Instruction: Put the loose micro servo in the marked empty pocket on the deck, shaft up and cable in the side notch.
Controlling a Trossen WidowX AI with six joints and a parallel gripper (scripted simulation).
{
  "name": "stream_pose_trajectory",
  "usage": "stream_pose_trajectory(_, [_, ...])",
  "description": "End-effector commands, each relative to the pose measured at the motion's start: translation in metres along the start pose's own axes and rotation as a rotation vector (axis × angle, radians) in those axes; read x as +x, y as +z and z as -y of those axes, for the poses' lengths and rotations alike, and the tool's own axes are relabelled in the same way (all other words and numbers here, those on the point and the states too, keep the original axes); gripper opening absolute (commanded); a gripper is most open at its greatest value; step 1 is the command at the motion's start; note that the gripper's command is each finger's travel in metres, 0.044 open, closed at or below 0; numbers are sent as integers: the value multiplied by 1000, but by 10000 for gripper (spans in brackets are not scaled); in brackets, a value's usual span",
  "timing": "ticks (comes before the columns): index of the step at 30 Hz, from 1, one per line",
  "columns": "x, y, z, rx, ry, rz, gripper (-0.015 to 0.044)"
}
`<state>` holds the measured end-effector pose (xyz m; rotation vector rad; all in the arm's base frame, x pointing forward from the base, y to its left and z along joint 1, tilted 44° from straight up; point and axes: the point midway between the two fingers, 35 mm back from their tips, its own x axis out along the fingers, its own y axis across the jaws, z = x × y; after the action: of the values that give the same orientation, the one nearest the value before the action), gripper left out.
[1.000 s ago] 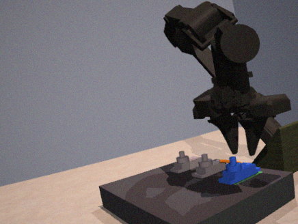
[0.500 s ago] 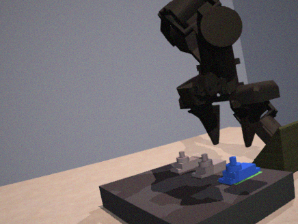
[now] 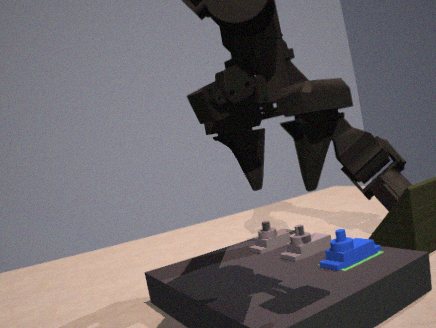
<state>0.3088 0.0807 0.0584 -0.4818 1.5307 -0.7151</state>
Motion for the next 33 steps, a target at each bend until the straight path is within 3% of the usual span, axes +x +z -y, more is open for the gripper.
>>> stream_pose_trajectory(1, [-17,1,-1,-21,9,23,440])
stream_pose_trajectory(5, [-38,-5,-1,-50,24,48,440])
stream_pose_trajectory(33, [-38,-5,-1,-50,24,48,440])
